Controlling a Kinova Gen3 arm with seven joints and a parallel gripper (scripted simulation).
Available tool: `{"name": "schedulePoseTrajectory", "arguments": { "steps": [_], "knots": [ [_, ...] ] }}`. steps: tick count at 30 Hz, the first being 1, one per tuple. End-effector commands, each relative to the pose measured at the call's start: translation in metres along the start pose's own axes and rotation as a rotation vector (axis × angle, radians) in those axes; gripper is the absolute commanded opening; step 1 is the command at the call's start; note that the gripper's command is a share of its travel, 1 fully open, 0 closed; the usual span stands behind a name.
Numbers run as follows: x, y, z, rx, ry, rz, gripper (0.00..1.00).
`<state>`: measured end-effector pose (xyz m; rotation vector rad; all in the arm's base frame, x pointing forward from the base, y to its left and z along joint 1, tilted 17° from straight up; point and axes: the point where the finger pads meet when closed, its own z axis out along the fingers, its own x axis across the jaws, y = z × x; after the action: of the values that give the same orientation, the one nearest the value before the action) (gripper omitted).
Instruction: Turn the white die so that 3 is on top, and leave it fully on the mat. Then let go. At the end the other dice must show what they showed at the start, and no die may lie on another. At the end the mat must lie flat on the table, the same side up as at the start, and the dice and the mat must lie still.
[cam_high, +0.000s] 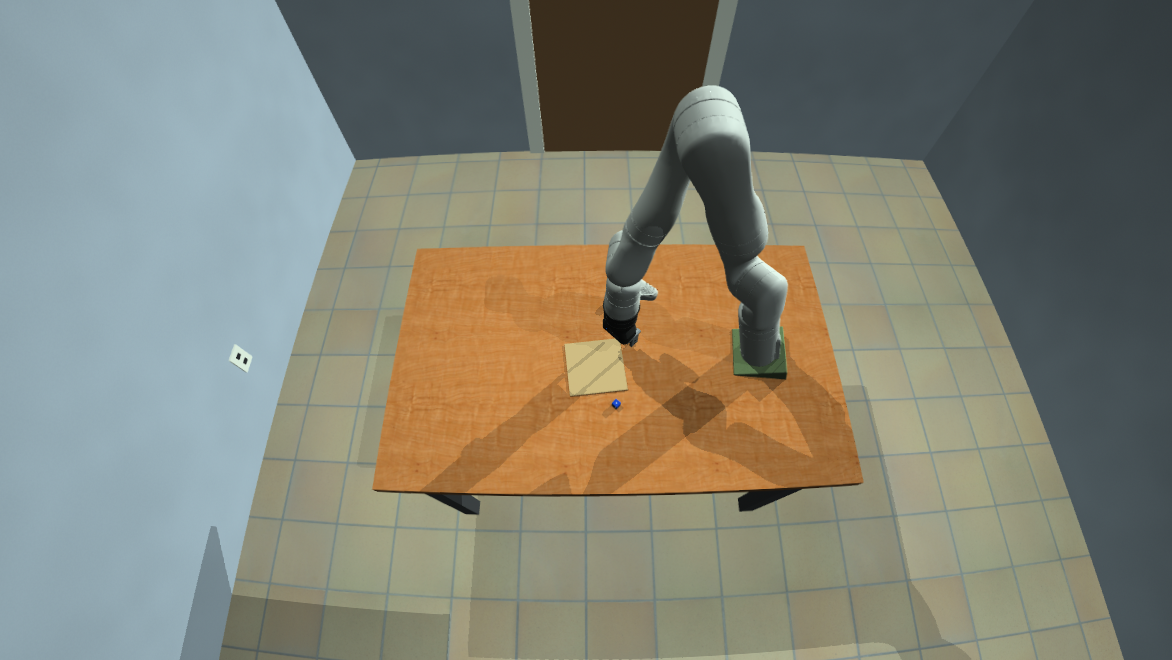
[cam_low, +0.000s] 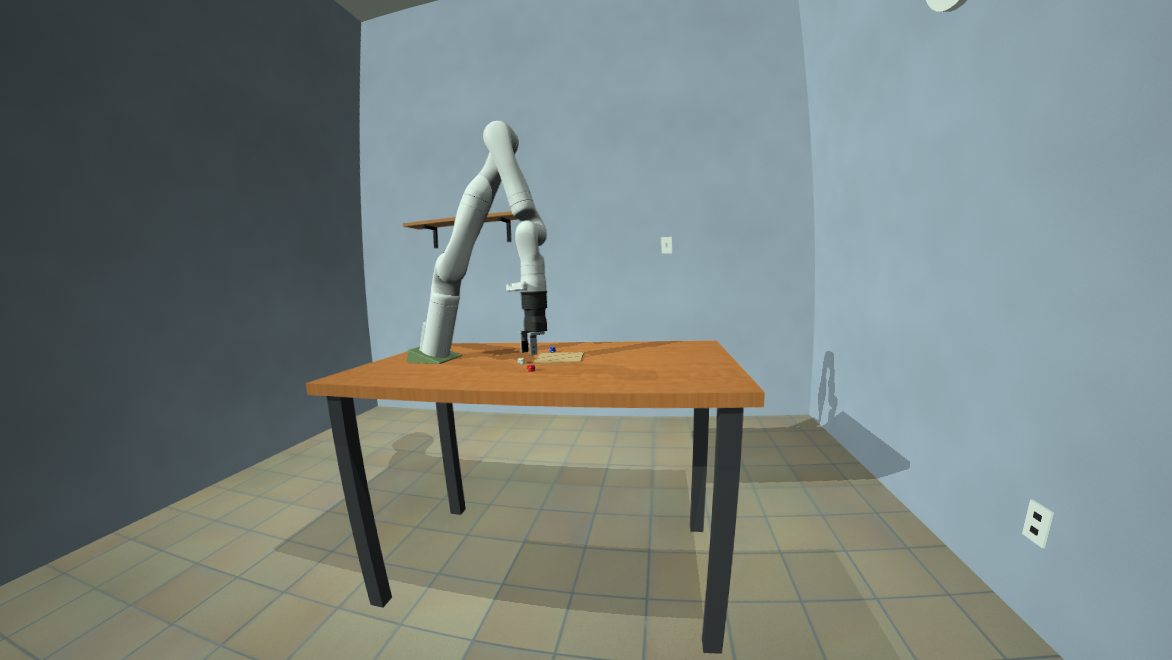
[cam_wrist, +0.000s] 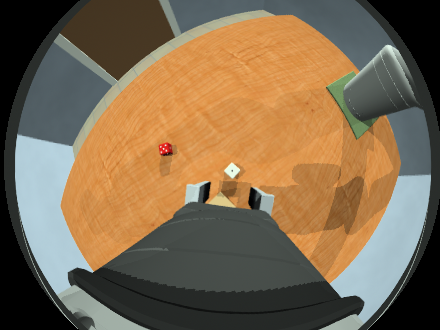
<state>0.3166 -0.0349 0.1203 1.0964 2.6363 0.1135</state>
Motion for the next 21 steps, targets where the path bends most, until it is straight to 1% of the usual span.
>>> {"name": "schedulePoseTrajectory", "arguments": {
  "steps": [1,8,21],
  "knots": [
    [0.0059,0.004,-0.0006,-0.006,0.003,-0.013,1.0],
    [0.0123,0.0052,-0.0006,-0.006,0.003,-0.013,1.0],
    [0.0131,0.0053,-0.0006,-0.006,0.003,-0.013,1.0]
  ]
}}
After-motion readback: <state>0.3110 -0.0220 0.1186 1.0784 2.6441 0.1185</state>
